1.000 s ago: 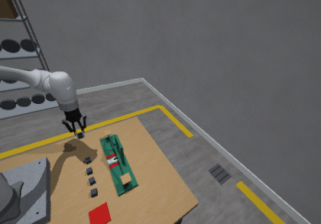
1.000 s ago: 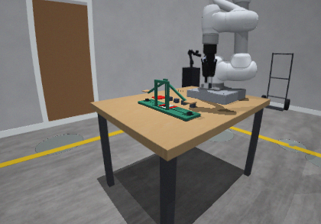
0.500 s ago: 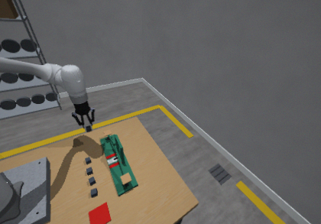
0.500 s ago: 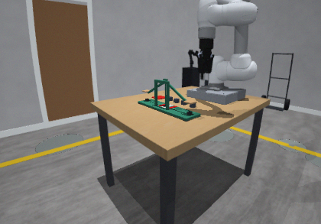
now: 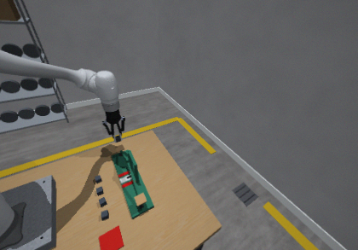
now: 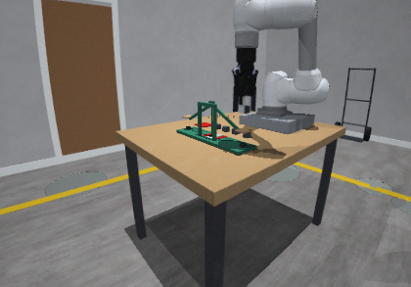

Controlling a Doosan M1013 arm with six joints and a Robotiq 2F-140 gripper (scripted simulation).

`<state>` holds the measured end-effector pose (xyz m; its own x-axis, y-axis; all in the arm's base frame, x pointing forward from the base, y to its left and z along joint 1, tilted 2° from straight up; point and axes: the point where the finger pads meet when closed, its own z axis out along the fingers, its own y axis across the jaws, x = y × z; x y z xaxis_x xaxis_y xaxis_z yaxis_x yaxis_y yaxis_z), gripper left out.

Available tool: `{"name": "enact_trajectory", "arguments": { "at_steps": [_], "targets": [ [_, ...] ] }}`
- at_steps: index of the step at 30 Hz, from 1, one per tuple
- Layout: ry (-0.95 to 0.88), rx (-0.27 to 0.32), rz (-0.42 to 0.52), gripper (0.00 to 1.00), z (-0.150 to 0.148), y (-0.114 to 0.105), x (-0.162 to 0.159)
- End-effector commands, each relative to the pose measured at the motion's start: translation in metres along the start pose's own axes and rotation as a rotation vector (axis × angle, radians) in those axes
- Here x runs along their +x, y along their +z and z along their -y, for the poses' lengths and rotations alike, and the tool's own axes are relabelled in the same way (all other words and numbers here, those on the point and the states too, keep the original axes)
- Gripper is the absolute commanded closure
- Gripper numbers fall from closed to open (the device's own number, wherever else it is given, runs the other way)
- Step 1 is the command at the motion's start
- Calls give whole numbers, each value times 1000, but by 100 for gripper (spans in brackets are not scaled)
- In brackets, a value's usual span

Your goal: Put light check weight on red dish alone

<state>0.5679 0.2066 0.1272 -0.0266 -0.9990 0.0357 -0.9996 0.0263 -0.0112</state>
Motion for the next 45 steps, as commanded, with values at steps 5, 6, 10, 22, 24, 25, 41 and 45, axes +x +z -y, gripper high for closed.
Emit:
{"name": "enact_trajectory", "arguments": {
  "at_steps": [5,6,10,22,24,25,41,45],
  "targets": [
    [0,0,0,76,0,0,0],
    [0,0,0,76,0,0,0],
    [0,0,0,76,0,4,0],
    [0,0,0,76,0,31,0],
    [0,0,0,76,0,37,0],
    [0,0,0,76,1,41,0],
    [0,0,0,76,1,66,0],
    [0,0,0,76,1,66,0]
  ]
}}
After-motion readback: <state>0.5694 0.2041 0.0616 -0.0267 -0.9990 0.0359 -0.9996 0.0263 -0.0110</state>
